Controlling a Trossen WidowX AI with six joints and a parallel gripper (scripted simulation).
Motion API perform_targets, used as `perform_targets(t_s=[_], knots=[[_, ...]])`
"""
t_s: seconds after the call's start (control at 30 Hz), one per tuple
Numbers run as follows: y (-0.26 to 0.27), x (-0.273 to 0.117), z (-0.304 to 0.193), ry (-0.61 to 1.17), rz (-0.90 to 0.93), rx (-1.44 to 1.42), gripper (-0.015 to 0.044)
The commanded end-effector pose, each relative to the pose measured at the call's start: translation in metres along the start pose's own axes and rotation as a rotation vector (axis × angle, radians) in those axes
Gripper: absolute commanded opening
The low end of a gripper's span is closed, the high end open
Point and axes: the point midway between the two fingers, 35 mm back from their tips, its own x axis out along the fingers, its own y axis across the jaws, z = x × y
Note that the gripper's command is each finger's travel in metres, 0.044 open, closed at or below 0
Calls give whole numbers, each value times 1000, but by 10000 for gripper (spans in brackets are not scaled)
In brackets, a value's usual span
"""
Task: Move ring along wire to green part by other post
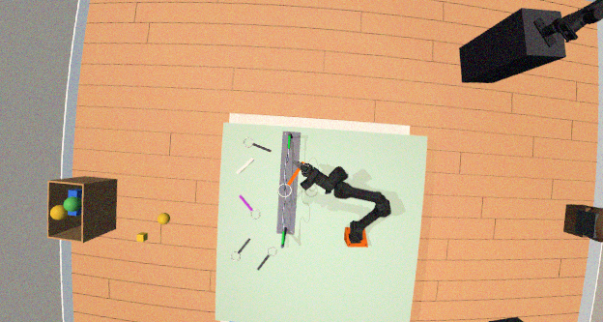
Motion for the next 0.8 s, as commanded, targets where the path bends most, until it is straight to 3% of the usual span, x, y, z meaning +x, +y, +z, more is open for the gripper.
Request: perform_targets(t_s=[0.0,0.77], knots=[[-1,0,1,-8,-28,-50,-150],[-11,0,2,-37,-170,-299,-150]])
